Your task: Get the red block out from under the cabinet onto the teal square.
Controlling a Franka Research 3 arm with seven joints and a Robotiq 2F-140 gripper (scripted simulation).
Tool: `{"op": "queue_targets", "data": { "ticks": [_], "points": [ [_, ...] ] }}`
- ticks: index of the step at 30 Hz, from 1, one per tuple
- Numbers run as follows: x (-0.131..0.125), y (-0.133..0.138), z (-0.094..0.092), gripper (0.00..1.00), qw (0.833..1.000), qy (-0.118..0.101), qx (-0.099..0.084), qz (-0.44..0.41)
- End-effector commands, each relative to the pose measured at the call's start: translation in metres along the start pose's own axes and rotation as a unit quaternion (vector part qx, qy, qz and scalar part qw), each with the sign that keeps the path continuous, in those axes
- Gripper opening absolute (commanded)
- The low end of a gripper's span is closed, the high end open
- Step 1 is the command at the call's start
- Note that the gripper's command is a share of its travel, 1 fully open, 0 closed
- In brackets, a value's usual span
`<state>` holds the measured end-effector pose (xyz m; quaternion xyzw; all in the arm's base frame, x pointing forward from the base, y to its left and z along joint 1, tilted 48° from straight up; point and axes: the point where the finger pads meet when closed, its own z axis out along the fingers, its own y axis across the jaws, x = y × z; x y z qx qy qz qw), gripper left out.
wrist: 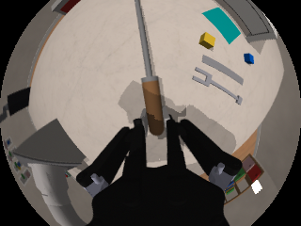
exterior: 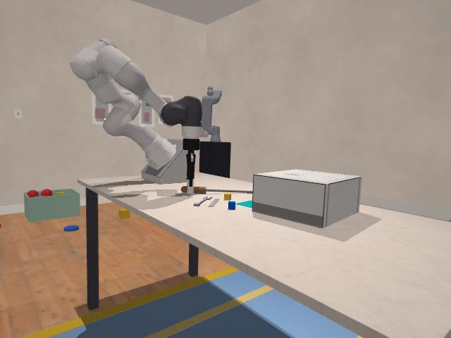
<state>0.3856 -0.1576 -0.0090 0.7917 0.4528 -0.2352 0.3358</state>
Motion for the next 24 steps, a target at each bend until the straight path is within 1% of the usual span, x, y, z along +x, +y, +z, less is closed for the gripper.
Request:
{"op": "queue_targets", "data": {
  "ticks": [1, 6, 8, 24],
  "points": [
    [0.01, -0.003, -0.002, 0.0, 0.999, 0.003, -0.002, 0.046],
    [0.02, -0.009, -0.002, 0.0, 0.997, 0.003, -0.001, 0.071],
    [0.02, -0.009, -0.002, 0.0, 0.997, 0.003, -0.001, 0.071],
    [0.056, -0.028, -0.002, 0.0, 0.987, 0.003, -0.001, 0.161]
  ]
}}
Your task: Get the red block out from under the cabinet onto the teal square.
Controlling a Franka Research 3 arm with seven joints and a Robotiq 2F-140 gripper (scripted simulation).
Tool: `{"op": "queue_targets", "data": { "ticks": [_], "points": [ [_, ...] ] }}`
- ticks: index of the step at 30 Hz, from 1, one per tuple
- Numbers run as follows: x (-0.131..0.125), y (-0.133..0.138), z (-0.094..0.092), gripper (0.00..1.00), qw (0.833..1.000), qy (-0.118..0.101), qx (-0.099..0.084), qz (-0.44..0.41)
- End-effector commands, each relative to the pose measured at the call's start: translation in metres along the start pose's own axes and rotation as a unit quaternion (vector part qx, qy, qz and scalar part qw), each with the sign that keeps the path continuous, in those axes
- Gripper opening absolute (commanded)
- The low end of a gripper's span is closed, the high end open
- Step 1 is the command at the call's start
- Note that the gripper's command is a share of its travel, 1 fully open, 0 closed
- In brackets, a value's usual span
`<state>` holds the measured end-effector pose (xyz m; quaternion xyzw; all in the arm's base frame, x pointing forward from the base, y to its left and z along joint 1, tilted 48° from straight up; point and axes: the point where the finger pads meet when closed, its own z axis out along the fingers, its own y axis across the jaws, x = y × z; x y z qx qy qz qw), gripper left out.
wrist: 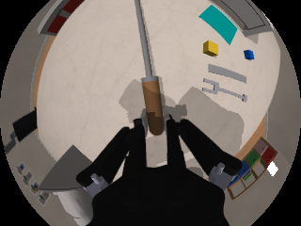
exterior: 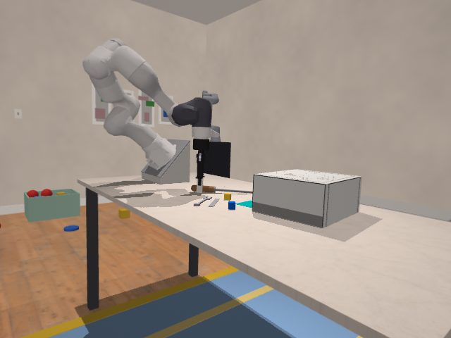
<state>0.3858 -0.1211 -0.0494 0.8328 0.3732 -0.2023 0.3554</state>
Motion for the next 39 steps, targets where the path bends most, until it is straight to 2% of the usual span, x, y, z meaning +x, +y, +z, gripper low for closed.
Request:
{"op": "queue_targets", "data": {
  "ticks": [1, 18, 39],
  "points": [
    [0.007, -0.004, -0.002, 0.0, 0.998, 0.004, -0.003, 0.065],
    [0.043, -0.034, -0.002, 0.0, 0.986, 0.004, -0.003, 0.167],
    [0.084, -0.068, -0.002, 0.0, 0.959, 0.004, -0.002, 0.282]
  ]
}}
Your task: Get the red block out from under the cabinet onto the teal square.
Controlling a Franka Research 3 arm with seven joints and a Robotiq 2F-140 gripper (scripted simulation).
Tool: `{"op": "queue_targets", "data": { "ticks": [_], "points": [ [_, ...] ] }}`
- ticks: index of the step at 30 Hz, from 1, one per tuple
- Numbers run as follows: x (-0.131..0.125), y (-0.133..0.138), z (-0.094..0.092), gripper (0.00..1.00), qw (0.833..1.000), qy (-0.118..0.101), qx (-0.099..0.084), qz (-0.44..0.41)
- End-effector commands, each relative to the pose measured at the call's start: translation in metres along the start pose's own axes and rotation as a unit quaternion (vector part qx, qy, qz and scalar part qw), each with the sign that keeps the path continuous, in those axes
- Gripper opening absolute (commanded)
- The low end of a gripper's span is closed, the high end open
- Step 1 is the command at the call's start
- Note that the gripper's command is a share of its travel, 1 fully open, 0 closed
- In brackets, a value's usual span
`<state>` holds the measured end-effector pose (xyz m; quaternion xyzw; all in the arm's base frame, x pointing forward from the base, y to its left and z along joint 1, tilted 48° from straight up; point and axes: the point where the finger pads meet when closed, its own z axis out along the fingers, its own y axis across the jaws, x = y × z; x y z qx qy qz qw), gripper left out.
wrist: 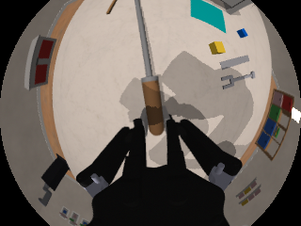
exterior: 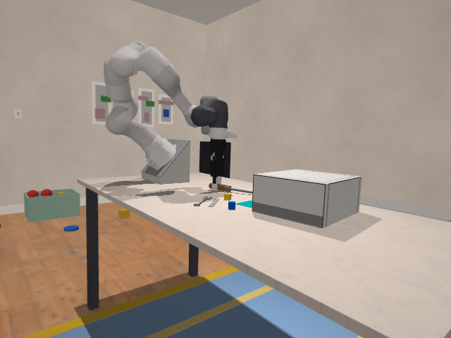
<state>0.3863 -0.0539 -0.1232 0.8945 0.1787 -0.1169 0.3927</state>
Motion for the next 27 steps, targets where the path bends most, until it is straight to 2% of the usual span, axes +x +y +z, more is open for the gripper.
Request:
{"op": "queue_targets", "data": {
  "ticks": [1, 11, 27],
  "points": [
    [0.005, -0.009, -0.001, 0.0, 0.998, 0.004, 0.001, 0.067],
    [0.013, -0.027, -0.001, 0.0, 0.994, 0.004, 0.001, 0.111],
    [0.02, -0.041, -0.001, 0.0, 0.99, 0.004, 0.001, 0.144]
  ]
}}
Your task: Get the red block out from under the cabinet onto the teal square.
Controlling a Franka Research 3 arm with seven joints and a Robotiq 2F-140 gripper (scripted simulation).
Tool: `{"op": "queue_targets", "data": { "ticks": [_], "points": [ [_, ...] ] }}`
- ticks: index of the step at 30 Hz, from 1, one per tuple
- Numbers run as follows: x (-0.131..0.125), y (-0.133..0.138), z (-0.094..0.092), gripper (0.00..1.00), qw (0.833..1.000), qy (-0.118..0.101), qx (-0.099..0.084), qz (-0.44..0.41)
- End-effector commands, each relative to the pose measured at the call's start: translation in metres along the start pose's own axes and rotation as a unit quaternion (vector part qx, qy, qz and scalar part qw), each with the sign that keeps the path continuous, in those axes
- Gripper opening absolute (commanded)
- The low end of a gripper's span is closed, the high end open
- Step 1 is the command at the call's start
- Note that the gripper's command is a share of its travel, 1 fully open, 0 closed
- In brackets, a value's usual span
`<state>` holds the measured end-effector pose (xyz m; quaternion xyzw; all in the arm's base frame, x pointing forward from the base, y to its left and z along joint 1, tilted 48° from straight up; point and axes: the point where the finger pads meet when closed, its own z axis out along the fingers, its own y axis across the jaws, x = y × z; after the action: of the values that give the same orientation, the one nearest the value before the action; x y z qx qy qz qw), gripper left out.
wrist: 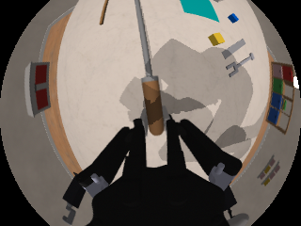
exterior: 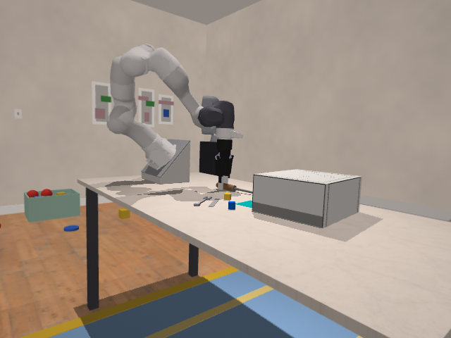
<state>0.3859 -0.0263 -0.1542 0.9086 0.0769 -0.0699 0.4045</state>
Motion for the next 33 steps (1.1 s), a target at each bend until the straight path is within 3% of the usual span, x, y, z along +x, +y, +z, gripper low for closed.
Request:
{"op": "queue_targets", "data": {
  "ticks": [1, 33],
  "points": [
    [0.0023, -0.0039, -0.0014, 0.0, 0.999, 0.002, 0.002, 0.032],
    [0.0029, -0.0067, -0.0014, 0.0, 0.999, 0.002, 0.002, 0.039]
  ]
}}
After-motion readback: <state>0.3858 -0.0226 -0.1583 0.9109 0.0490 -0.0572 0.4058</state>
